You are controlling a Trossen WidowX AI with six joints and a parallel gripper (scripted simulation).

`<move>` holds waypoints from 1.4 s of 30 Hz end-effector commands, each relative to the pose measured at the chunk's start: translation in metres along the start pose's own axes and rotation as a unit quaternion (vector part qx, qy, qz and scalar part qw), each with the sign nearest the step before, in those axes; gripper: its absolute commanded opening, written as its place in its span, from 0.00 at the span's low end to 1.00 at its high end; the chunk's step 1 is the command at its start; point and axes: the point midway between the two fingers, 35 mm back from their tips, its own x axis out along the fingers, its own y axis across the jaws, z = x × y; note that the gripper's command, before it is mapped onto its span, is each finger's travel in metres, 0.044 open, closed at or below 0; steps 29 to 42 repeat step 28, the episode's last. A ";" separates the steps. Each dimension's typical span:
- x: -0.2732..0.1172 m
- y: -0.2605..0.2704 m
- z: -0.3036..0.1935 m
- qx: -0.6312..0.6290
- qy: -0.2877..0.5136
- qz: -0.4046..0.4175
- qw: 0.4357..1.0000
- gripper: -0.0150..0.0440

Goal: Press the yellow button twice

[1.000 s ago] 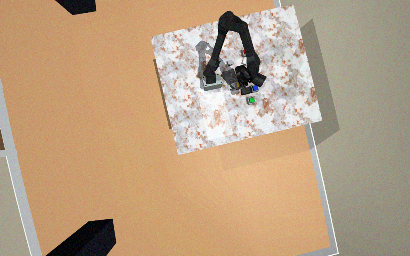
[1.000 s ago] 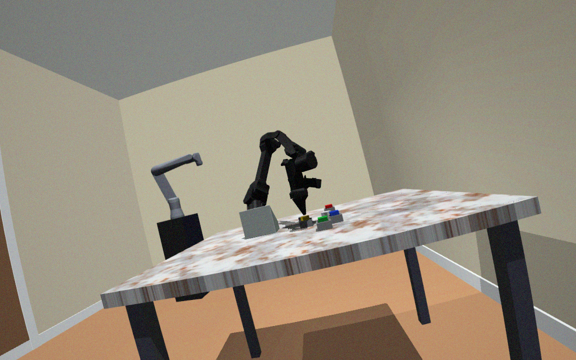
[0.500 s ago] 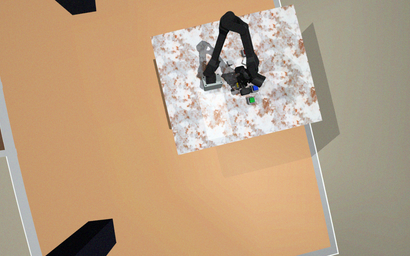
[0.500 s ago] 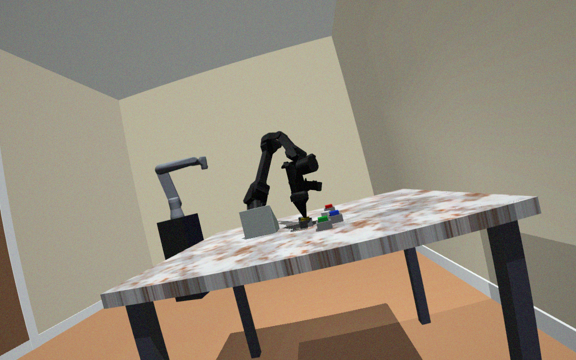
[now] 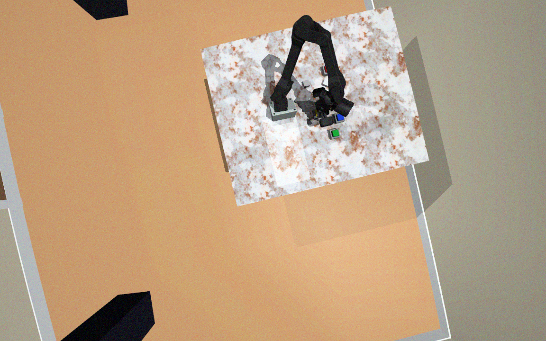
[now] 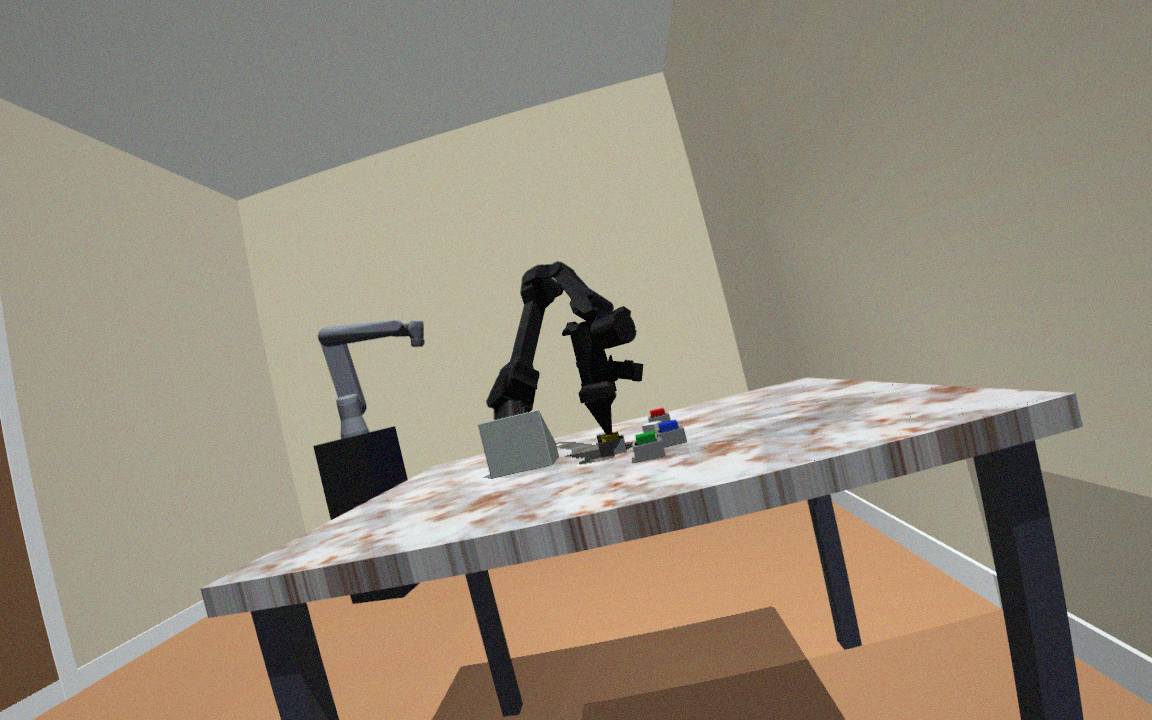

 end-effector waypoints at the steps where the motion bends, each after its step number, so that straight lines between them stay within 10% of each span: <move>1: -0.025 -0.001 0.000 0.000 -0.001 -0.002 1.000 0.29; 5: -0.028 -0.001 0.000 0.000 -0.001 -0.002 1.000 0.29; 20: -0.083 0.222 0.056 0.000 -0.006 -0.006 1.000 0.93; 42: -0.091 0.260 0.043 -0.001 -0.003 0.005 1.000 0.93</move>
